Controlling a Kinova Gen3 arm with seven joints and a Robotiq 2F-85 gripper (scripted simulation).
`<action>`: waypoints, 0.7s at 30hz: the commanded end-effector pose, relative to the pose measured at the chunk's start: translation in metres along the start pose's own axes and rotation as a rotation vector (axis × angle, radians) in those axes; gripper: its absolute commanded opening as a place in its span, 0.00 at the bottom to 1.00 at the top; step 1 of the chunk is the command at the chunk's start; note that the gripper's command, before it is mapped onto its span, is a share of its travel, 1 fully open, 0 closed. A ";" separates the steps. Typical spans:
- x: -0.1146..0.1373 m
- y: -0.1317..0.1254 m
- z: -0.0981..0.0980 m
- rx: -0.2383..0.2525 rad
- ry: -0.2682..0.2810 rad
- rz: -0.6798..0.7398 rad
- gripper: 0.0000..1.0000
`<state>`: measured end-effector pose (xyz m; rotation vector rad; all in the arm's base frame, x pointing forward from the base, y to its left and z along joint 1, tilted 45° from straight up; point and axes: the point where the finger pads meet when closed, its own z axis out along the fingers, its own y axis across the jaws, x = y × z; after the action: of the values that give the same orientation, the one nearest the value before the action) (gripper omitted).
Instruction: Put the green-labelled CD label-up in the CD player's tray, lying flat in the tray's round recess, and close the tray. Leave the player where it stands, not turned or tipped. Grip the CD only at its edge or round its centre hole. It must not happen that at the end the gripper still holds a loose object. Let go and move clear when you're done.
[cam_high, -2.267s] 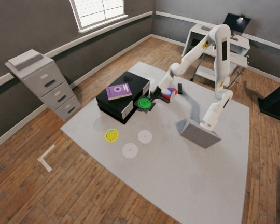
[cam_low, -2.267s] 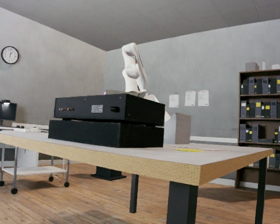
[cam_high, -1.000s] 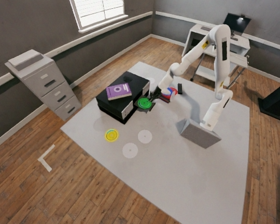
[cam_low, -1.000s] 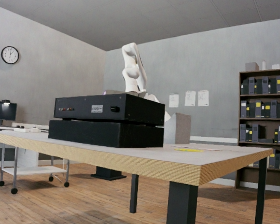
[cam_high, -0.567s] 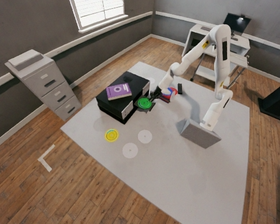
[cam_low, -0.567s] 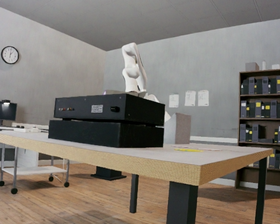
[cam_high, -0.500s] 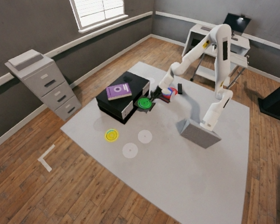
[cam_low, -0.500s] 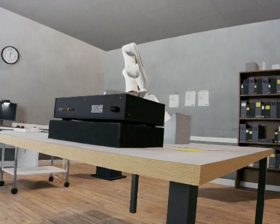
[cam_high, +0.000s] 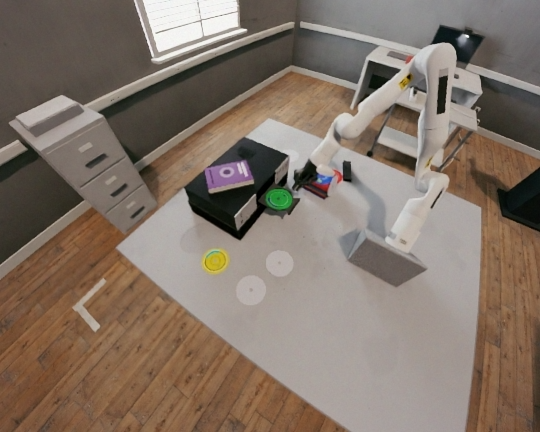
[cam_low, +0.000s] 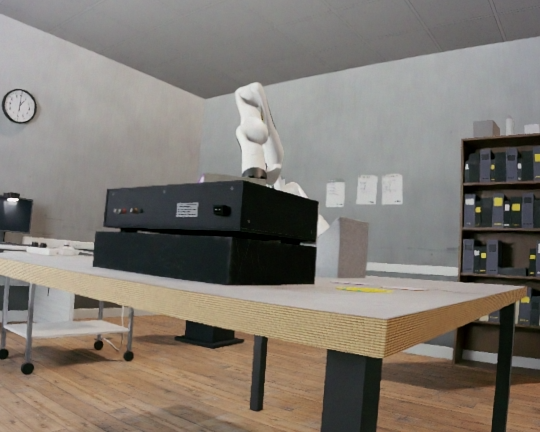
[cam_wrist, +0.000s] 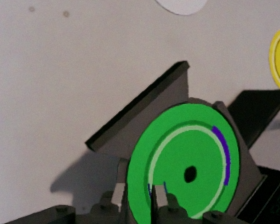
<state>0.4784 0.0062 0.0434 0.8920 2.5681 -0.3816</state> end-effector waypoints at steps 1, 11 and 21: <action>0.000 0.003 -0.004 -0.006 -0.001 -0.001 0.24; 0.000 0.018 -0.029 -0.006 -0.001 -0.001 0.24; 0.000 0.040 -0.068 -0.006 -0.001 -0.001 0.24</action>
<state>0.4803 0.0477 0.0879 0.9045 2.5704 -0.4003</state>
